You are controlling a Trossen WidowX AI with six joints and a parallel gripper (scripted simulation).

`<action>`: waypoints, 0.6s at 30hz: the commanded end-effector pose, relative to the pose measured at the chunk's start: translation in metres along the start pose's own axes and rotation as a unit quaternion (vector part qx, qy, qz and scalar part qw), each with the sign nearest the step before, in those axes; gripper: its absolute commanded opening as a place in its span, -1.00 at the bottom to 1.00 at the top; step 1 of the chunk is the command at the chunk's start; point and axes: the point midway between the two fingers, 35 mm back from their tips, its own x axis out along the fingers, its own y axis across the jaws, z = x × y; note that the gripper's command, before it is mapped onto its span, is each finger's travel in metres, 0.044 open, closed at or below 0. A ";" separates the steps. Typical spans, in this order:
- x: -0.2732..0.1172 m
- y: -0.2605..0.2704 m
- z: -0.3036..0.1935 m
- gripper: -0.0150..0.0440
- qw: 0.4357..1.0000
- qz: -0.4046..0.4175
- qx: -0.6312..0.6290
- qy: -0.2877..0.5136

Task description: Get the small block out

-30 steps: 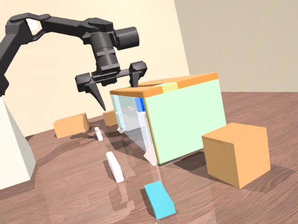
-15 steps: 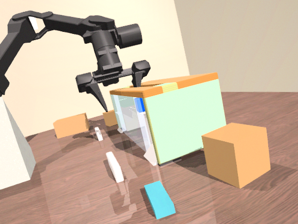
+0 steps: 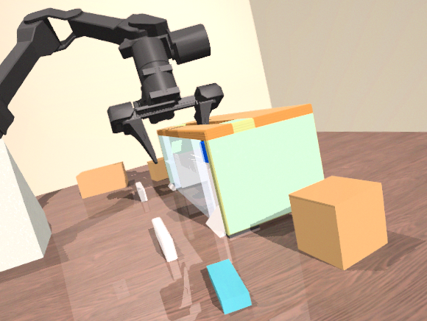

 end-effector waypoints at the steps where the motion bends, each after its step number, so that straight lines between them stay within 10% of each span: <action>1: 0.004 0.001 -0.012 0.86 1.000 0.001 -0.001 0.002; 18: 0.021 0.001 -0.060 0.86 1.000 0.001 -0.001 0.004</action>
